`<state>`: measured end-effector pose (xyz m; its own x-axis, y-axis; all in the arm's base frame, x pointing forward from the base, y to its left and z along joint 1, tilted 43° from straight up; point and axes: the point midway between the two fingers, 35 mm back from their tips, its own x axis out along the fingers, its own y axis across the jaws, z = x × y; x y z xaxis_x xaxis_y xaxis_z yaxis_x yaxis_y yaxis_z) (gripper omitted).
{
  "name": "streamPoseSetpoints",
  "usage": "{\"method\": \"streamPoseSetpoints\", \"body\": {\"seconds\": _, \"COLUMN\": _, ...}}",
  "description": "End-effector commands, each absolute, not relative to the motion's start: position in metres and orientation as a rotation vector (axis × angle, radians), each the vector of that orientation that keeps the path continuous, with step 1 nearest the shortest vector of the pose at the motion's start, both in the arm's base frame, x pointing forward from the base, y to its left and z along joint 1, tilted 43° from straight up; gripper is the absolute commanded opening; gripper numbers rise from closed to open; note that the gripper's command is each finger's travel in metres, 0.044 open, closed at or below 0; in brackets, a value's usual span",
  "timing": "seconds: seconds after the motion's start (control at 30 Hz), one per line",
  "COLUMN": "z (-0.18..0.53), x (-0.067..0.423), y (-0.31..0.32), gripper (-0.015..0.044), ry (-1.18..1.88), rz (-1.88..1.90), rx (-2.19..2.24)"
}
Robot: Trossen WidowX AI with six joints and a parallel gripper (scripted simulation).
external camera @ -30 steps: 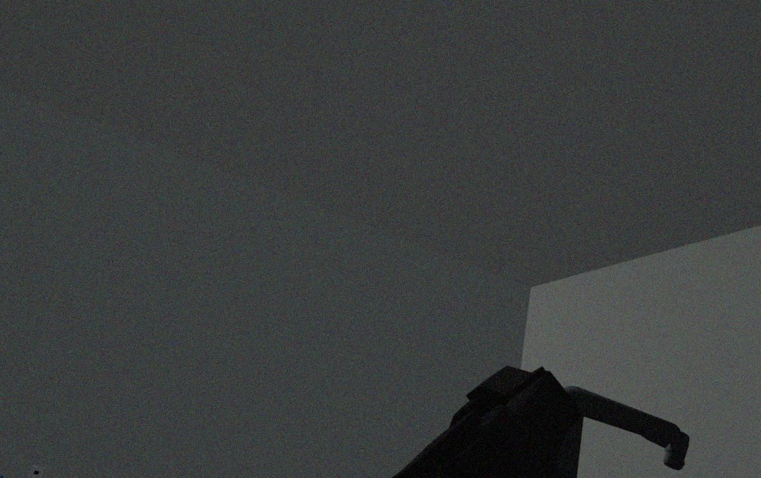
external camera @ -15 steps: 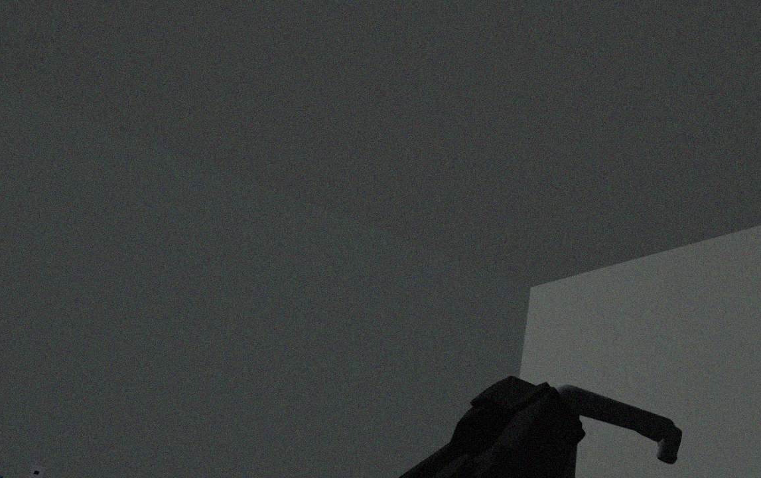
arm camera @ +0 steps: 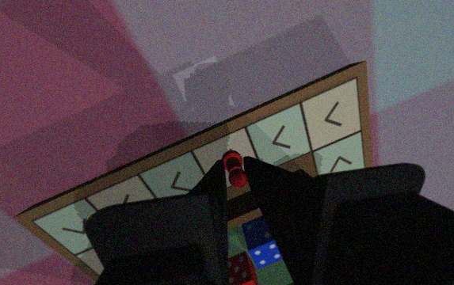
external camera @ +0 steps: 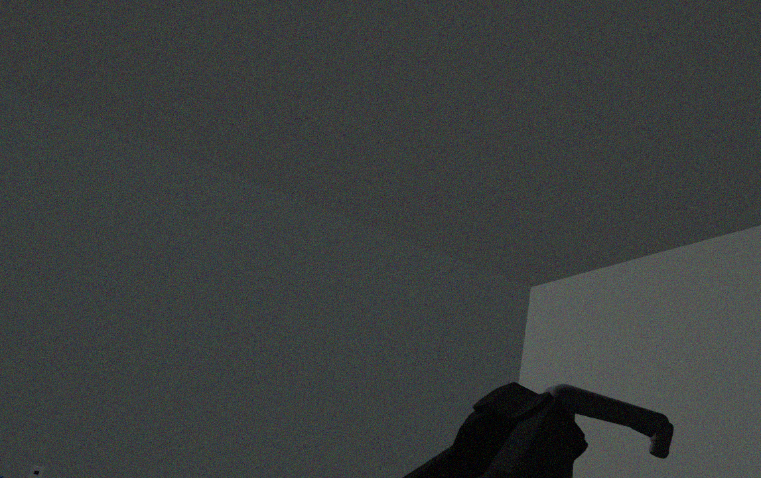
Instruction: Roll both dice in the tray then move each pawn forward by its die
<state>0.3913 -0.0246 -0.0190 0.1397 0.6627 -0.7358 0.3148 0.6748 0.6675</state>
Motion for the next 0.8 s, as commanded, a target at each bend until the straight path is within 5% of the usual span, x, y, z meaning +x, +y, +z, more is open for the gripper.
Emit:
{"method": "streamPoseSetpoints", "body": {"seconds": 0.0, "z": -0.019, "x": 0.391, "y": -0.024, "gripper": 0.0023, "ry": 1.458, "rz": 0.304, "rx": 0.87}}
{"method": "streamPoseSetpoints", "body": {"seconds": 0.77, "z": 0.043, "x": 0.386, "y": -0.088, "gripper": 0.0, "ry": 1.455, "rz": 0.291, "rx": 0.864}}
